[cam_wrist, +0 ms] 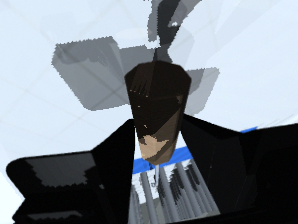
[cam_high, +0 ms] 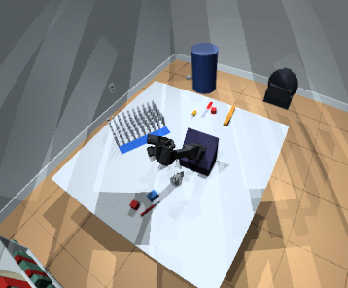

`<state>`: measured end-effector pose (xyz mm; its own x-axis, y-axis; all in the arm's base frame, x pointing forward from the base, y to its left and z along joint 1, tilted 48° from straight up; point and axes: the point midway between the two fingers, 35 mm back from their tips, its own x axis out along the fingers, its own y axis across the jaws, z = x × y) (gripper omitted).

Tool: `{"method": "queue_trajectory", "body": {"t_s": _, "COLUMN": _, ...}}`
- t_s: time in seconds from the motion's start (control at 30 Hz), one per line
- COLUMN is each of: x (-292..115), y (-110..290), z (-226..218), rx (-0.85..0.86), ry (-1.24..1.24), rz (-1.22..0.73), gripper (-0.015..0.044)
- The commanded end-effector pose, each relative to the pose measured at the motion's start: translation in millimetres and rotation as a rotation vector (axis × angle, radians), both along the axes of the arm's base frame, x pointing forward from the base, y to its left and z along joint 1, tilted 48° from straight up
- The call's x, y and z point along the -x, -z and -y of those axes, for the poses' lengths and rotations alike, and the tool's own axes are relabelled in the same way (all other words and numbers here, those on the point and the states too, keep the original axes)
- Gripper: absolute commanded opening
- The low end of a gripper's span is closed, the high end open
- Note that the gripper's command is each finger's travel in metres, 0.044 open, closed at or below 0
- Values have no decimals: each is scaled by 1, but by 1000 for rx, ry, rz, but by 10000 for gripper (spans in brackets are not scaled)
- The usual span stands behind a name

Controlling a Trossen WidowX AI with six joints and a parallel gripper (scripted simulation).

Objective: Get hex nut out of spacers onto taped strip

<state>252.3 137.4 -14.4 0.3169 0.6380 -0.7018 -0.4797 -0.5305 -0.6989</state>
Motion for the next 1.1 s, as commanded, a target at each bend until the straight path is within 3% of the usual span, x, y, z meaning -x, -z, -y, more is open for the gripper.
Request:
{"method": "queue_trajectory", "body": {"t_s": 0.0, "x": -2, "y": 1, "z": 2, "rx": 5, "ry": 14, "rz": 2, "gripper": 0}}
{"method": "queue_trajectory", "body": {"t_s": 1.07, "x": -18, "y": 7, "z": 5, "rx": 5, "ry": 10, "rz": 7, "gripper": 0}}
